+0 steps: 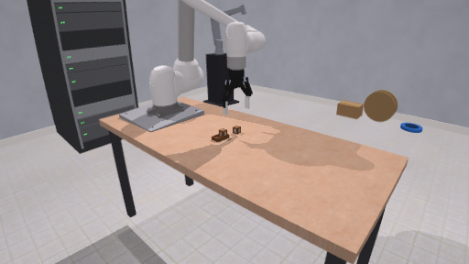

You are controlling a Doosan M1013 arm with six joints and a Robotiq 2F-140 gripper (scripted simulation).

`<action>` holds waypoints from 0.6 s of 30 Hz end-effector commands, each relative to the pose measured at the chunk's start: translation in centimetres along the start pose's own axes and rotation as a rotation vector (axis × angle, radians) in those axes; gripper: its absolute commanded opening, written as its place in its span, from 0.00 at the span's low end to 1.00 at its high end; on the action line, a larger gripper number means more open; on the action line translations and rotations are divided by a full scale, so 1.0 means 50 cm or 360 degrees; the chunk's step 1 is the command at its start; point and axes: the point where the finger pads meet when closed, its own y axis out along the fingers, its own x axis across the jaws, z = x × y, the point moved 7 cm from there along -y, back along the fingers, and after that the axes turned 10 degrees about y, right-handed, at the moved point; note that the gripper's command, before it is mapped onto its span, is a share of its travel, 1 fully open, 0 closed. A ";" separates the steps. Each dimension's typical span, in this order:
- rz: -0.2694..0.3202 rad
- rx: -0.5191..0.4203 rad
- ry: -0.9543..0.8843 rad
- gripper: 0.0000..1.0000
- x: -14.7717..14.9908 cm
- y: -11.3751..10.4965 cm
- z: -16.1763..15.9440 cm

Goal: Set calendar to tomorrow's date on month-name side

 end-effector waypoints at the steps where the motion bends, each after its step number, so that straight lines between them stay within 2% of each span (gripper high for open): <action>1: -0.0019 0.0009 -0.0249 1.00 -0.002 0.001 -0.001; 10: -0.0020 0.0008 -0.0329 1.00 -0.002 0.001 -0.001; 11: -0.0020 0.0008 -0.0329 0.29 -0.002 0.001 -0.001; 18: -0.0020 0.0008 -0.0329 0.29 -0.002 0.001 -0.001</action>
